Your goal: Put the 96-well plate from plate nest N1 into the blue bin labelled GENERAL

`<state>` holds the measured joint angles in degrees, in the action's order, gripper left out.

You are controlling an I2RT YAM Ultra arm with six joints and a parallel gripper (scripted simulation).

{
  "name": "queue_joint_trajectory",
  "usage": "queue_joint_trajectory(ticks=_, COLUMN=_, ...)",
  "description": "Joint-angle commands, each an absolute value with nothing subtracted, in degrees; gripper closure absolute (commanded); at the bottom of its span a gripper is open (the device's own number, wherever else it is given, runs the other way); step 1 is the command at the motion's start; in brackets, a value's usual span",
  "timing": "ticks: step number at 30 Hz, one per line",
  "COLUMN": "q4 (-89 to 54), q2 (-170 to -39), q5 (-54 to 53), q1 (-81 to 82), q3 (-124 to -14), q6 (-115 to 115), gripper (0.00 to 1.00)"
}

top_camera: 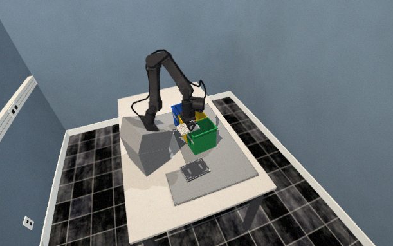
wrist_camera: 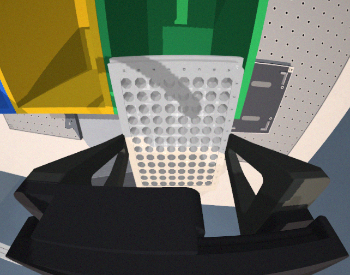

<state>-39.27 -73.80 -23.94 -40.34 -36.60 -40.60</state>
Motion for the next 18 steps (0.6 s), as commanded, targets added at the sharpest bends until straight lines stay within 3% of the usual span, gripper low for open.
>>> queue_joint_trajectory(ticks=1, q4=-39.5, q2=-69.9, q5=-23.0, q1=-38.2, q3=-36.1, q6=-35.8, gripper=1.00)
queue_joint_trajectory(ticks=18, q4=-39.1, q2=-63.5, q5=-18.6, q1=-24.1, q3=-35.1, q6=-21.5, gripper=1.00)
